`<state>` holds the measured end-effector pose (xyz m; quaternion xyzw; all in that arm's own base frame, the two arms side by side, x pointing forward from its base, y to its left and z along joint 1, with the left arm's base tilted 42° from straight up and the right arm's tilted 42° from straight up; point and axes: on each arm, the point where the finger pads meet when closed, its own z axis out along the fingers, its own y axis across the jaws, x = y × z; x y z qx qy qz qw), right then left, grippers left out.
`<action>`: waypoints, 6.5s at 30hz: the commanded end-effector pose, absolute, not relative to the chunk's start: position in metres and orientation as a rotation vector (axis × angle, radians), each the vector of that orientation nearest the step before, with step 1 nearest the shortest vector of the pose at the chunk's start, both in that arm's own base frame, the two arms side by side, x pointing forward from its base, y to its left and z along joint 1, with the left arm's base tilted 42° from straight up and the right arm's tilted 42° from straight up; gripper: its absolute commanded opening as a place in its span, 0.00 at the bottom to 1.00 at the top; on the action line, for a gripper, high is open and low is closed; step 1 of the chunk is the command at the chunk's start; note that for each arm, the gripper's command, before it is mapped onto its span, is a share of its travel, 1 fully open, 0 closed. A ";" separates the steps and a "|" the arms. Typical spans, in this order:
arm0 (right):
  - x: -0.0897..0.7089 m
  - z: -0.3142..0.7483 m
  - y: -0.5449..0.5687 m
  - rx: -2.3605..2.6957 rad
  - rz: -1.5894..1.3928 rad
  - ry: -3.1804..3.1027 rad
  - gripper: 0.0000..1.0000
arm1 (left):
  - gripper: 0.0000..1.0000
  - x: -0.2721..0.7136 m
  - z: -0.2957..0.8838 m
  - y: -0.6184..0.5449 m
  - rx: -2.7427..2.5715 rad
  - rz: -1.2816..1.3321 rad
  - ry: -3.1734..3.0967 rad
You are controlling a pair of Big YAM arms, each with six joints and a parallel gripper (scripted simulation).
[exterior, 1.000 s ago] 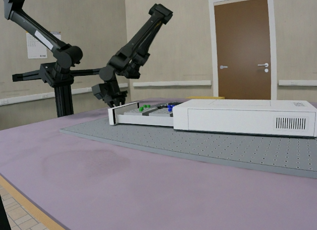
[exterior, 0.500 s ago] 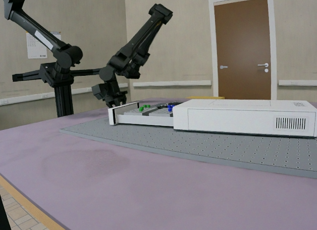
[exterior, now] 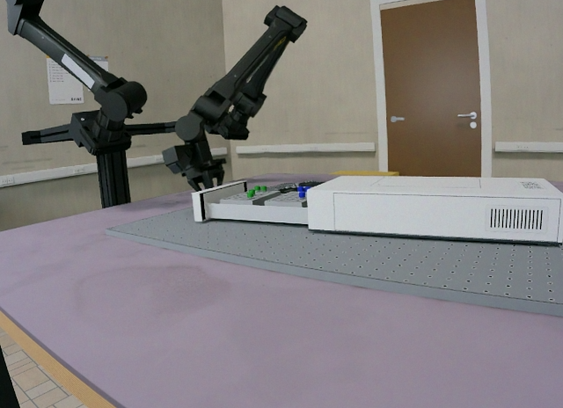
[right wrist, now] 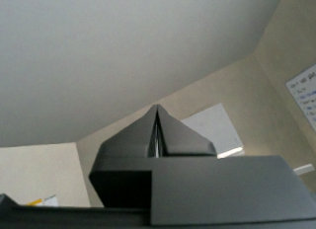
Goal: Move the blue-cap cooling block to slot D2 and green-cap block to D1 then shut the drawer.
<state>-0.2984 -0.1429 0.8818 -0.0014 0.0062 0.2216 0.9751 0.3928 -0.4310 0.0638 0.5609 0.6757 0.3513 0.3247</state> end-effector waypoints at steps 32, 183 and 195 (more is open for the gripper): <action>-0.309 0.883 -0.148 0.000 0.446 -0.005 0.00 | 0.28 0.357 0.123 -0.455 1.430 0.870 1.750; -0.309 0.883 -0.148 0.000 0.446 -0.005 0.00 | 1.00 0.397 0.325 -0.425 1.606 0.685 1.934; -0.309 0.883 -0.148 0.000 0.446 -0.005 0.00 | 1.00 0.397 0.325 -0.425 1.606 0.685 1.934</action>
